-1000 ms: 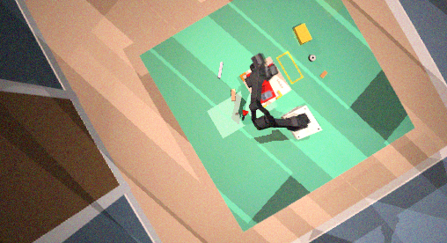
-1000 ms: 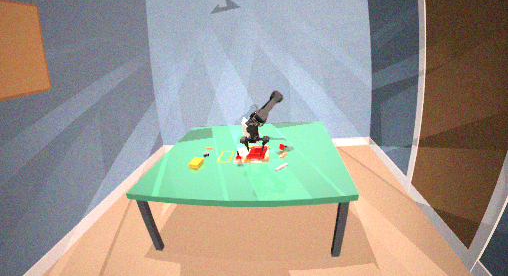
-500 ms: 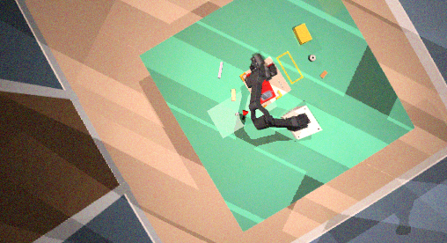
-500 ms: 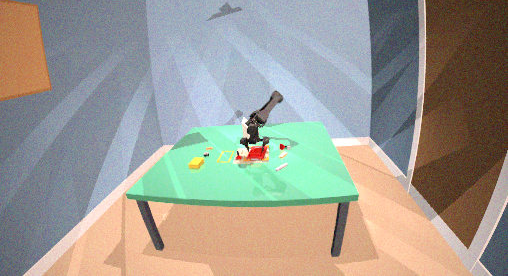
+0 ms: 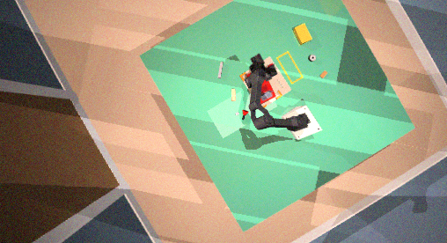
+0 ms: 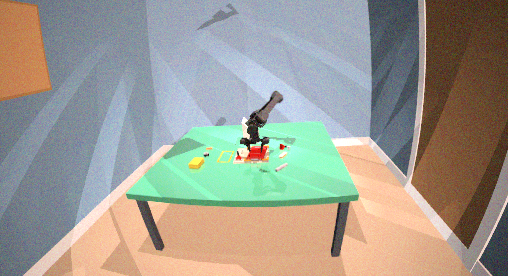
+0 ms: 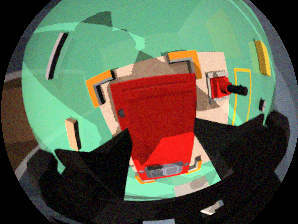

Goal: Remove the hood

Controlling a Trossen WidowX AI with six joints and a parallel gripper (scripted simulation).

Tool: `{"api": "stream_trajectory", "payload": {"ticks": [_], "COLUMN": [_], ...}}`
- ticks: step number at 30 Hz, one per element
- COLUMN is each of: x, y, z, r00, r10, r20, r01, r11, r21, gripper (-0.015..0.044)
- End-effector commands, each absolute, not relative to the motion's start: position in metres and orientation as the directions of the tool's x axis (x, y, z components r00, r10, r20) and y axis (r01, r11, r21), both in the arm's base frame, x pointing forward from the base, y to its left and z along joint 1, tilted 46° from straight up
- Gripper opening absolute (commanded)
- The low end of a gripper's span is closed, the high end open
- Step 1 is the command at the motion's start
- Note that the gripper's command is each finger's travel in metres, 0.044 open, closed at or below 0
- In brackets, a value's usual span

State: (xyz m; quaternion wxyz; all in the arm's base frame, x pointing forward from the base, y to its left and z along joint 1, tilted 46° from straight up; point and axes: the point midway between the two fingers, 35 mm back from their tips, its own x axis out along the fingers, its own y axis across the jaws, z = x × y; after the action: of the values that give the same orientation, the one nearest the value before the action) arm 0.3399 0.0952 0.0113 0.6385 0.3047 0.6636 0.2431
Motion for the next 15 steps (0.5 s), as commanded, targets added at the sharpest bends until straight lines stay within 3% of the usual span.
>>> {"api": "stream_trajectory", "payload": {"ticks": [1, 10, 15], "x": [0.3399, 0.3401, 0.3403], "y": [0.0951, 0.0913, 0.0889], "z": [0.0114, 0.0148, 0.0171], "r00": [0.0, 0.0, 0.001], "r10": [0.714, 0.714, 0.714], "r20": [-0.7, -0.7, -0.7], "r01": [0.093, 0.093, 0.093], "r11": [0.697, 0.697, 0.697], "r21": [0.711, 0.711, 0.711], "gripper": [0.0242, 0.0006, 0.0]}}
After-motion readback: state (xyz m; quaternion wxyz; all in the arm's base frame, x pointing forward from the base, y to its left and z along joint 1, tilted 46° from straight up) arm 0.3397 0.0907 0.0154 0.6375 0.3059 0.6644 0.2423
